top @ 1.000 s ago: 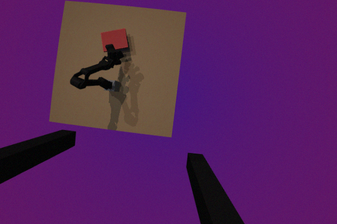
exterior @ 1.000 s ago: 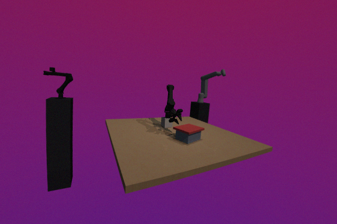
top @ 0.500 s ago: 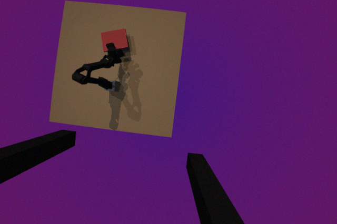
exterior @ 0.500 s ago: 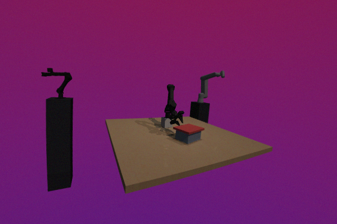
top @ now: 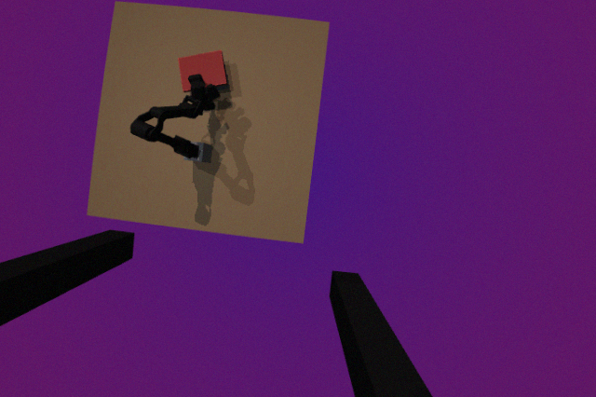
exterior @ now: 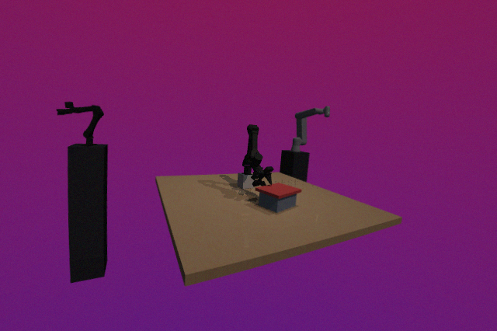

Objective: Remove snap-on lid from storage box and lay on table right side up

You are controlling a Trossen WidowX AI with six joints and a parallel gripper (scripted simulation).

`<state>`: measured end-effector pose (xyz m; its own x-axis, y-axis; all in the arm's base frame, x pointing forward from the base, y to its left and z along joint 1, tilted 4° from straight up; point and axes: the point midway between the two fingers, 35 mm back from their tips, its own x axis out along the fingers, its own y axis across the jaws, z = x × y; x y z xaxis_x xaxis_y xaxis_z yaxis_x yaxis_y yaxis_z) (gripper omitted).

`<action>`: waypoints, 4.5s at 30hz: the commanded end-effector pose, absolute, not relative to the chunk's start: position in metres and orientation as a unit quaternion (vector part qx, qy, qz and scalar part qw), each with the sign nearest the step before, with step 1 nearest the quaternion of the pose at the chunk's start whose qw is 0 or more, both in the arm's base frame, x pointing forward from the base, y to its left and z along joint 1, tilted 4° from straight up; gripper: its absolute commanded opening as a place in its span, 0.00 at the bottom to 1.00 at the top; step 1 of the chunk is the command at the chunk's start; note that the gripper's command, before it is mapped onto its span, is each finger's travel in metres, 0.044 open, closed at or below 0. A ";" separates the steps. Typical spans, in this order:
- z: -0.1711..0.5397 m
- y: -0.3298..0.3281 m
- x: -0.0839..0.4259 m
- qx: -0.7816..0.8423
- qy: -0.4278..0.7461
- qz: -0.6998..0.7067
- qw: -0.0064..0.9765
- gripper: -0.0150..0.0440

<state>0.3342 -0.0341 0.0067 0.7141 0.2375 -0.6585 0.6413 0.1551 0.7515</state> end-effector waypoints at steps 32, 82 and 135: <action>0.009 -0.033 0.336 0.633 0.346 -0.148 0.677 0.25; 0.019 -0.033 0.335 0.632 0.346 -0.148 0.677 0.25; 0.021 -0.033 0.338 0.633 0.346 -0.149 0.677 0.25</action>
<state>0.3375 -0.0332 0.0208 0.7162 0.2376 -0.6563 0.6387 0.1560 0.7535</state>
